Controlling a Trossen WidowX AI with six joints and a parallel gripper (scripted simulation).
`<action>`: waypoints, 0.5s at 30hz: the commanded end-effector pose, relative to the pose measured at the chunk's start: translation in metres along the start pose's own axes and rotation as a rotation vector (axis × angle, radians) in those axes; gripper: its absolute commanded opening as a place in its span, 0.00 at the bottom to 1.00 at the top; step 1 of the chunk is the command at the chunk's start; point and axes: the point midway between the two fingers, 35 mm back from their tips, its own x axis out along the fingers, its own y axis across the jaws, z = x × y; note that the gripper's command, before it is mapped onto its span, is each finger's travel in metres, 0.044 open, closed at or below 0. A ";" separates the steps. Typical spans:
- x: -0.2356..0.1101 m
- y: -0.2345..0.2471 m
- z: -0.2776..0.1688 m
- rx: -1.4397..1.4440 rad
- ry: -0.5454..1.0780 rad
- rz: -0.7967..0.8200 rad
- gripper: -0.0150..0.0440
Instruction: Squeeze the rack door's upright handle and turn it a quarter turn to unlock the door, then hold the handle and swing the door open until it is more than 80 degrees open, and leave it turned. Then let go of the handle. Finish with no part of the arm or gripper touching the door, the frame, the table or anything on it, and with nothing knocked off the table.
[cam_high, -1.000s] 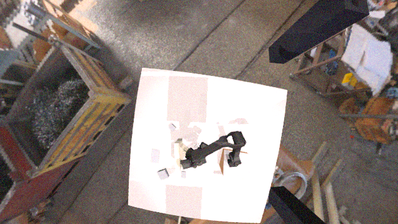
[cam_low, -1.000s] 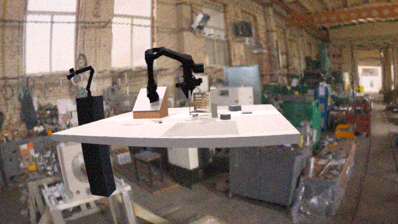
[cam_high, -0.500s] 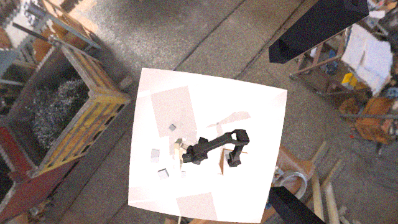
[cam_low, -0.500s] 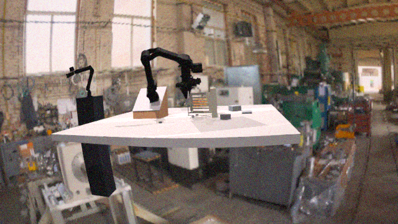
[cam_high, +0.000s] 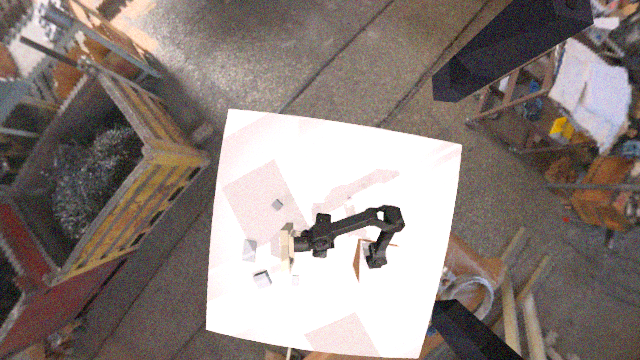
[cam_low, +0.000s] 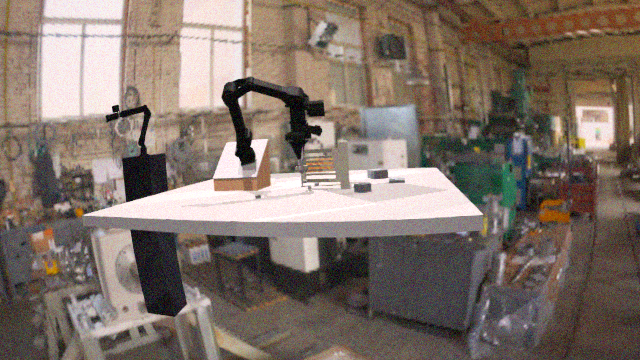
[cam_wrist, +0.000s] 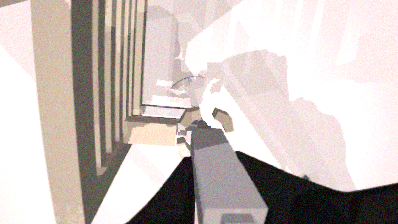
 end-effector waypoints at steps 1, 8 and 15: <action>-0.001 -0.008 0.002 -0.057 -0.003 -0.006 0.27; -0.001 -0.022 0.007 -0.156 -0.003 -0.007 0.27; -0.001 -0.035 0.012 -0.256 -0.002 -0.008 0.27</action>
